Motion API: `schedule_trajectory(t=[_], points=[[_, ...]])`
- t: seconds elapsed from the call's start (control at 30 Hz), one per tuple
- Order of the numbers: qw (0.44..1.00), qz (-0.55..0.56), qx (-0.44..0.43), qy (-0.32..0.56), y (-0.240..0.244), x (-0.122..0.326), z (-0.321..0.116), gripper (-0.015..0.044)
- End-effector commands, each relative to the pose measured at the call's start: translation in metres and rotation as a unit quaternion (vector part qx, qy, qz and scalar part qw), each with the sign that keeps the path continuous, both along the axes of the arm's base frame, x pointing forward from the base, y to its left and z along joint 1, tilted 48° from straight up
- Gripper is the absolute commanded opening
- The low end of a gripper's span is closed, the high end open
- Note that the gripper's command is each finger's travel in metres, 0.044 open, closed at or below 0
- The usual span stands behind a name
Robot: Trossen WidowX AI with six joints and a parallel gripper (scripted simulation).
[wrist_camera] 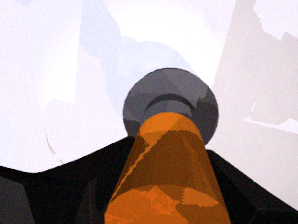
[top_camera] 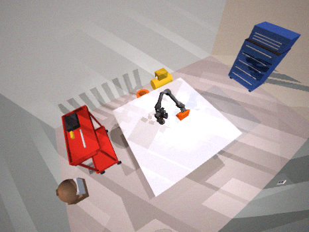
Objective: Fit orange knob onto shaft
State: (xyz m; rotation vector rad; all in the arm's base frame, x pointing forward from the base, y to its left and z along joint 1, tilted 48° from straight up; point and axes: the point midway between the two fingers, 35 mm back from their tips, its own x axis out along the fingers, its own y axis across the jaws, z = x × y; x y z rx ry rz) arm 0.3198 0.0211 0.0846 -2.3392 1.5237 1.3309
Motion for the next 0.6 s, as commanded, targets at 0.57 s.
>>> schedule_trajectory(t=[0.57], points=[[0.996, 0.064, -0.013, 0.066, -0.0012, 0.0007, -0.0022, 0.0]])
